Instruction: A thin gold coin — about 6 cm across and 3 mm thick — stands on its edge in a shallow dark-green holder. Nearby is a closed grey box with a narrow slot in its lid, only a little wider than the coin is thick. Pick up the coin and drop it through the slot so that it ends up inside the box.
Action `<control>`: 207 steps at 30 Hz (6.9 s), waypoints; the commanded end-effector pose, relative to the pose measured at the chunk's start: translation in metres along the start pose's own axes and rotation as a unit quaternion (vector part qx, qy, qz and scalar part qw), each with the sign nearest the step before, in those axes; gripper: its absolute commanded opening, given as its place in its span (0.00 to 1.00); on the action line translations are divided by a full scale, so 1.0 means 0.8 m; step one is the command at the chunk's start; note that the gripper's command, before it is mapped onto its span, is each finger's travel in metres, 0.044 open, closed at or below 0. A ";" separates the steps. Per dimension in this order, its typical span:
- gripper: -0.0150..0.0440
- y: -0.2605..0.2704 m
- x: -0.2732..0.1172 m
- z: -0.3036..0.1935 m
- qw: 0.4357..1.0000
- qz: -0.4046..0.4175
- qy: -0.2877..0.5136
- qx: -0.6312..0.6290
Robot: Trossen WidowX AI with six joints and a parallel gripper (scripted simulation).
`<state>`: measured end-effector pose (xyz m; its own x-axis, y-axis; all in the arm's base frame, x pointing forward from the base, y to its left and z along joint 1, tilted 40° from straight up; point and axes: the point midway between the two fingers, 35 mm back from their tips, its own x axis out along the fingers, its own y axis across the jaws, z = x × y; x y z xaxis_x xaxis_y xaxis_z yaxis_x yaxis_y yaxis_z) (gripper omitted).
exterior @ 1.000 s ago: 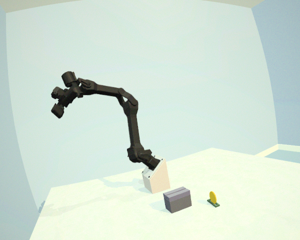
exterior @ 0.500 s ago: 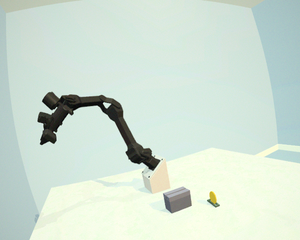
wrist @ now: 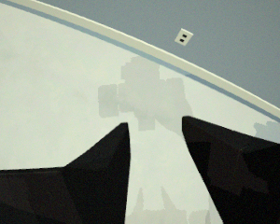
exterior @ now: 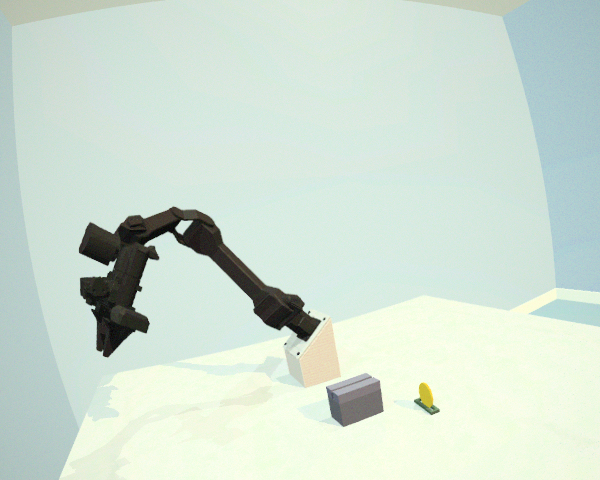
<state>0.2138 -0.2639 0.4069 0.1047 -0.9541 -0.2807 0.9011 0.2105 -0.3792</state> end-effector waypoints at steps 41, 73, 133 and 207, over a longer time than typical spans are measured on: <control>0.53 0.464 -0.222 -0.513 0.851 0.203 0.218 -0.432; 0.53 0.483 -0.148 -0.560 0.852 0.202 0.218 -0.432; 0.25 0.480 -0.175 -0.543 0.851 0.203 0.218 -0.432; 0.25 0.450 -0.205 -0.501 0.924 0.007 0.298 0.240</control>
<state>0.3546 0.0579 -0.0418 -0.0062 -0.6367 -0.7711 0.9994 -0.0303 0.0169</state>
